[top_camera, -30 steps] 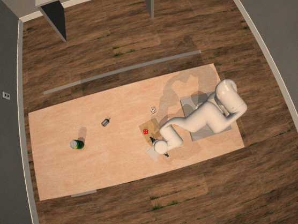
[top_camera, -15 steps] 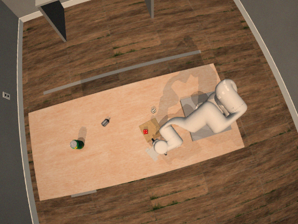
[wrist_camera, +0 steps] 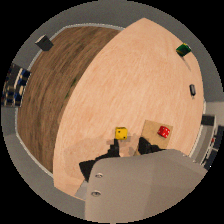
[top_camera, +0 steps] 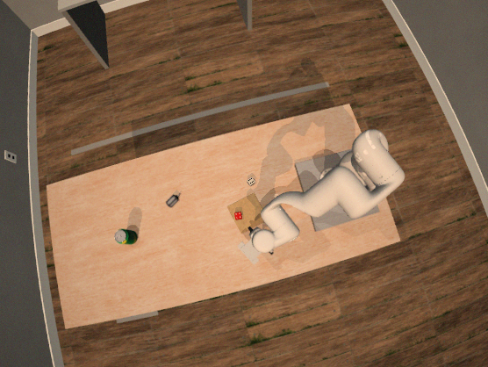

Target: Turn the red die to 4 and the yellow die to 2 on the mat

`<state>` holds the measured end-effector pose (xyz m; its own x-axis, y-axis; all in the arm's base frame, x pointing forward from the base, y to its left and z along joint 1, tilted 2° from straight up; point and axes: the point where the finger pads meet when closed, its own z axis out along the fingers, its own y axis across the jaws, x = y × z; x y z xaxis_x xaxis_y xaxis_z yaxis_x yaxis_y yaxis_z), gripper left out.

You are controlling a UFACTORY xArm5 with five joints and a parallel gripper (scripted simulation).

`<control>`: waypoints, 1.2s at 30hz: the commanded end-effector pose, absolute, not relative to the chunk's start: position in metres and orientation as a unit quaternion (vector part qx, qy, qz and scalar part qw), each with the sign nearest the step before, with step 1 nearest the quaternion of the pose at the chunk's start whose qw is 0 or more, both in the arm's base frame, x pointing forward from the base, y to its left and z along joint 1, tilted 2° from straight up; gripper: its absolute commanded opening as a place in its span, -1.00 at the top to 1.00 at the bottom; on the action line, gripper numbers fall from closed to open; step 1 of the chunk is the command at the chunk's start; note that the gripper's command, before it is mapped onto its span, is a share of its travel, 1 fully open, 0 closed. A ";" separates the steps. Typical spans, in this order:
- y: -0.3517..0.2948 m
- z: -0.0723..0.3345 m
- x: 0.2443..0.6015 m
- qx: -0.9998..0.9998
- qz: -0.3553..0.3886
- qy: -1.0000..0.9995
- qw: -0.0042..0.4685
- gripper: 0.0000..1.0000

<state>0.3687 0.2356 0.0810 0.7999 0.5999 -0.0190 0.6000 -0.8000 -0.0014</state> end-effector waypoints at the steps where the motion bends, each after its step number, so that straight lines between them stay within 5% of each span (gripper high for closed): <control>1: 0.236 0.082 0.370 0.949 -0.007 0.316 0.002 0.05; 36: 0.237 0.061 0.369 0.949 -0.007 0.316 0.002 0.05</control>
